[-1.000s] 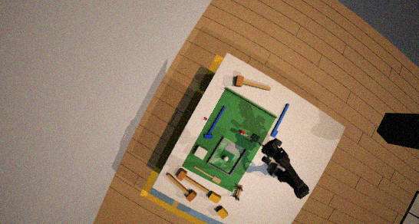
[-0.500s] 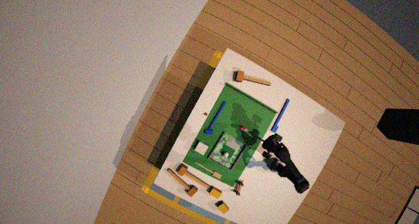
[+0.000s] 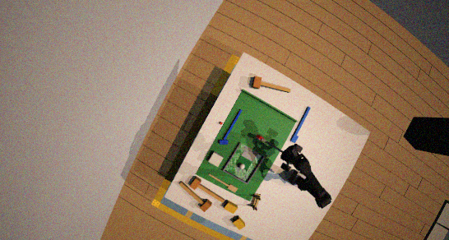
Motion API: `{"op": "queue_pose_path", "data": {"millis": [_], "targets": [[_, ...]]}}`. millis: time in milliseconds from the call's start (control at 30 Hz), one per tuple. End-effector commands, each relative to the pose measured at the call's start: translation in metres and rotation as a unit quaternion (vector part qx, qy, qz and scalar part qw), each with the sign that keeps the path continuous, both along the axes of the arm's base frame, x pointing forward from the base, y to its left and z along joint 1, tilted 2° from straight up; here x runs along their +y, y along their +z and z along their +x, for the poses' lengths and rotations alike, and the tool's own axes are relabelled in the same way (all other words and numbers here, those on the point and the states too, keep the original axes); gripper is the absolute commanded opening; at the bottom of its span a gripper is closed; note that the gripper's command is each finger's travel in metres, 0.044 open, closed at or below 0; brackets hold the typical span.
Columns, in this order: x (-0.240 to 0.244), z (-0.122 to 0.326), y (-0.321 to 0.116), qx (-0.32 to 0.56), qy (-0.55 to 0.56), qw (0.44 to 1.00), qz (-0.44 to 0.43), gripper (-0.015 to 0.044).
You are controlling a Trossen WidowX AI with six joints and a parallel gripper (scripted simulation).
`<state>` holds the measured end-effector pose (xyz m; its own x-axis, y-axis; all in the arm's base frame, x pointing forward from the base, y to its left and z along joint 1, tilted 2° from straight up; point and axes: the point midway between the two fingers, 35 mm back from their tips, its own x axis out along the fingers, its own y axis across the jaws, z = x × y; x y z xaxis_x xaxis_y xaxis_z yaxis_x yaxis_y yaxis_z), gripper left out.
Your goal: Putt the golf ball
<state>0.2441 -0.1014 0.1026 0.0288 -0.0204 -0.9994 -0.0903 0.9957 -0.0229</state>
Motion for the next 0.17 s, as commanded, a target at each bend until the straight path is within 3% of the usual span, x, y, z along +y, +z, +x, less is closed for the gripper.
{"op": "queue_pose_path", "data": {"millis": [0,133], "targets": [[-0.0003,0.0007,-0.0001,-0.002,0.0,1.0,-0.001,0.0],[-0.0003,0.0007,-0.0001,-0.002,0.0,1.0,-0.001,0.0]]}}
